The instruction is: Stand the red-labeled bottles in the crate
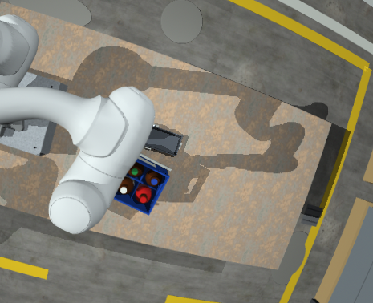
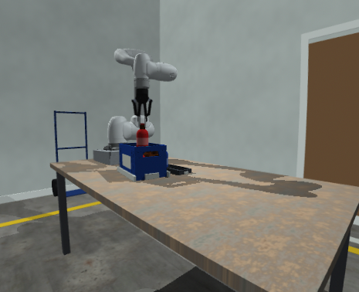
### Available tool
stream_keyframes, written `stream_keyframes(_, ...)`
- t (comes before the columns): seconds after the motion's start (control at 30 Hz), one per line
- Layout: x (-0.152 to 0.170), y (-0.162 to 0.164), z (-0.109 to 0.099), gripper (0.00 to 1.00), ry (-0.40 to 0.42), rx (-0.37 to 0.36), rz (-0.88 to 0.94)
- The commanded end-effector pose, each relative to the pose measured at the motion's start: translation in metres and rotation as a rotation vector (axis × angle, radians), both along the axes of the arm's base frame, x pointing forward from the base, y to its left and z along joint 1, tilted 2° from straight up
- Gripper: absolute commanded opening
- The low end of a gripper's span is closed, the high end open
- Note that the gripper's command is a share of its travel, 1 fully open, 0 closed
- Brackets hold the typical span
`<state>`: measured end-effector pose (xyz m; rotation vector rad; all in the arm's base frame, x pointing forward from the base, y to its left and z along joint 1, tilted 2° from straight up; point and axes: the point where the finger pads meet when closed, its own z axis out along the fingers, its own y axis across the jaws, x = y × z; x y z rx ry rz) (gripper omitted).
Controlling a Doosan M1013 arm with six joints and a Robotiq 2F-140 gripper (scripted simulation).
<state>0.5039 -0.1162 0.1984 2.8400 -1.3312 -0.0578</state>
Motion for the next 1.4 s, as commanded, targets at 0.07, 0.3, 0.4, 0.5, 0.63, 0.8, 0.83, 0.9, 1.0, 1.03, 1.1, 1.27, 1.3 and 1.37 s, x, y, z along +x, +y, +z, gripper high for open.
stream_keyframes(0.07, 0.0, 0.0, -0.002, 0.0, 0.0, 0.0, 0.0)
stream_keyframes(0.3, 0.0, 0.0, -0.009, 0.0, 0.0, 0.0, 0.0)
stream_keyframes(0.4, 0.0, 0.0, -0.013, 0.0, 0.0, 0.0, 0.0)
stream_keyframes(0.5, -0.001, 0.0, -0.016, 0.0, 0.0, 0.0, 0.0)
stream_keyframes(0.63, -0.001, 0.0, -0.019, 0.0, 0.0, 0.0, 0.0)
stream_keyframes(0.8, -0.001, 0.0, -0.025, 0.0, 0.0, 0.0, 0.0)
stream_keyframes(0.83, -0.001, 0.0, -0.026, 0.0, 0.0, 0.0, 0.0)
stream_keyframes(0.9, -0.001, 0.0, -0.028, 0.0, 0.0, 0.0, 0.0)
stream_keyframes(1.0, -0.001, 0.0, -0.03, 0.0, 0.0, 0.0, 0.0)
stream_keyframes(1.03, -0.001, 0.0, -0.031, 0.0, 0.0, 0.0, 0.0)
stream_keyframes(1.1, -0.001, 0.0, -0.032, 0.0, 0.0, 0.0, 0.0)
stream_keyframes(1.27, -0.001, 0.0, -0.034, 0.0, 0.0, 0.0, 0.0)
stream_keyframes(1.3, -0.001, 0.0, -0.034, 0.0, 0.0, 0.0, 0.0)
stream_keyframes(1.37, -0.001, 0.0, -0.035, 0.0, 0.0, 0.0, 0.0)
